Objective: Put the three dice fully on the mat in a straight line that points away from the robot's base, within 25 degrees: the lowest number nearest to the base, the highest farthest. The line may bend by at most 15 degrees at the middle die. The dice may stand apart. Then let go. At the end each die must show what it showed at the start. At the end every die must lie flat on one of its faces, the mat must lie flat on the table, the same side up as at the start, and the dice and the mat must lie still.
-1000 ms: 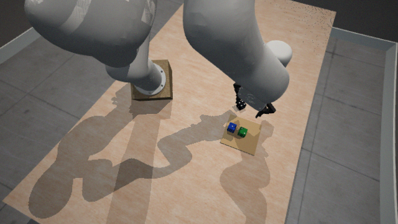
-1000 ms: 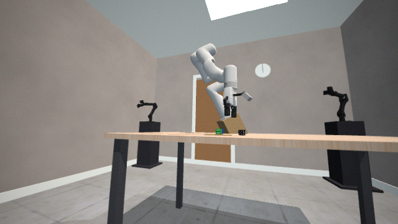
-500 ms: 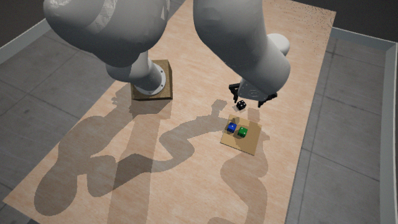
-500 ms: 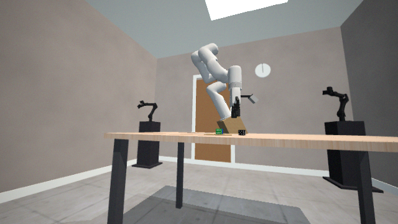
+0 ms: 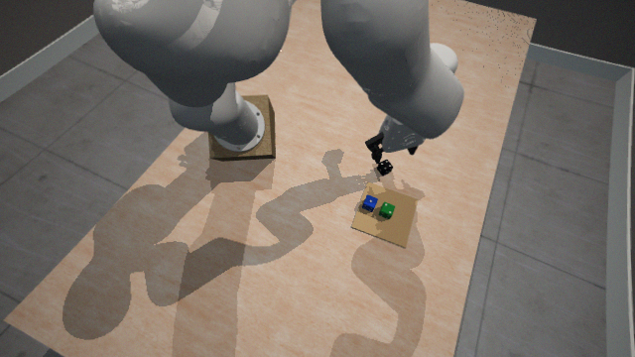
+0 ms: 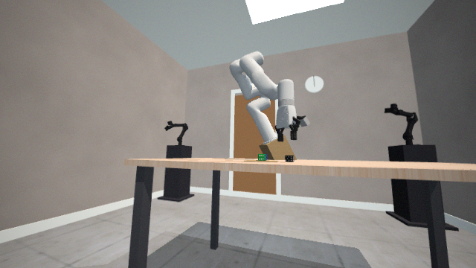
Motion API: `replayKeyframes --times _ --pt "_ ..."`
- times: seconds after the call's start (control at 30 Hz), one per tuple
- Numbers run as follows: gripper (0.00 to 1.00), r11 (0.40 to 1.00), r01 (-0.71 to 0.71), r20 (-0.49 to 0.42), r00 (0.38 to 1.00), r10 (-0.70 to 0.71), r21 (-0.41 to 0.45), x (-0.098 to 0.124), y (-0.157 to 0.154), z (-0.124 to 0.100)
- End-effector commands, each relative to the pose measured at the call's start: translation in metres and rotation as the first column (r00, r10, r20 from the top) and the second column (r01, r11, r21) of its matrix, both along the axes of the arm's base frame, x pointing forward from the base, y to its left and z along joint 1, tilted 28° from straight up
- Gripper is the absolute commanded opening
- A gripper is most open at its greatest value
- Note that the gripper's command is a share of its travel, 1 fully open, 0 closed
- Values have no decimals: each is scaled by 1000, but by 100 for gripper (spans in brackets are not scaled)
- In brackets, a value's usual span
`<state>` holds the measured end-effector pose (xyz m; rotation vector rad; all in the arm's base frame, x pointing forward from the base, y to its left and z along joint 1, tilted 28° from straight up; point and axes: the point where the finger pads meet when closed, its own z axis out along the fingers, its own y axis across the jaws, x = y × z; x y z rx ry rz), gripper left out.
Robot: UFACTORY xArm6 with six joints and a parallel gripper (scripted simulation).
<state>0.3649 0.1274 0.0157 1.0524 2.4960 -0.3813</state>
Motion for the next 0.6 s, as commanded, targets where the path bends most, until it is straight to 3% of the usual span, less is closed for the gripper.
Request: replayKeyframes --times 0.0,0.27,0.3,0.57 --pt "100 993 -117 -61 991 115 -28 -2 6 -3" --pt "100 979 -196 -99 977 191 -46 -5 9 -5" --pt "47 979 -196 -99 977 191 -46 -5 9 -5" --pt "47 979 -196 -99 977 191 -46 -5 9 -5"
